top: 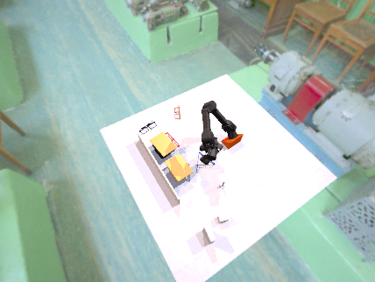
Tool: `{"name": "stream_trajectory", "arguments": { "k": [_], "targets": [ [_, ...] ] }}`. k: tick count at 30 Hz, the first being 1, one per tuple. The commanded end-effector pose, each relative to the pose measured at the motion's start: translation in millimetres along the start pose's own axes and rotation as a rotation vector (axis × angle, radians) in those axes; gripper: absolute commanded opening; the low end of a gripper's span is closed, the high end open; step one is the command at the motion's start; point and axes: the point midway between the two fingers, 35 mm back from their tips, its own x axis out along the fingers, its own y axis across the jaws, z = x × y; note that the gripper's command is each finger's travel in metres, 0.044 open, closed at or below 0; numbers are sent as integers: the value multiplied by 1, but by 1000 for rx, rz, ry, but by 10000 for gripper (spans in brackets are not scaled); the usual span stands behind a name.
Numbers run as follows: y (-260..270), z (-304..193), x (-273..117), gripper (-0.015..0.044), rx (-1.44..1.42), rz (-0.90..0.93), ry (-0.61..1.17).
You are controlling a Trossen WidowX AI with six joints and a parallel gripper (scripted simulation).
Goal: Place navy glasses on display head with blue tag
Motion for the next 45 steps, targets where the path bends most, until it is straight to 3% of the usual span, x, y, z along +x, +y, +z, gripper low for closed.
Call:
{"name": "stream_trajectory", "arguments": {
  "k": [1, 4, 16, 45],
  "targets": [
    [-7, 3, 3, 200, 4, -13, -13],
    [-7, 3, 3, 121, 4, -13, -13],
    [-7, 3, 6, 120, 4, -12, -13],
    [-11, 3, 53, 120, 5, -12, -14]
  ]
}}
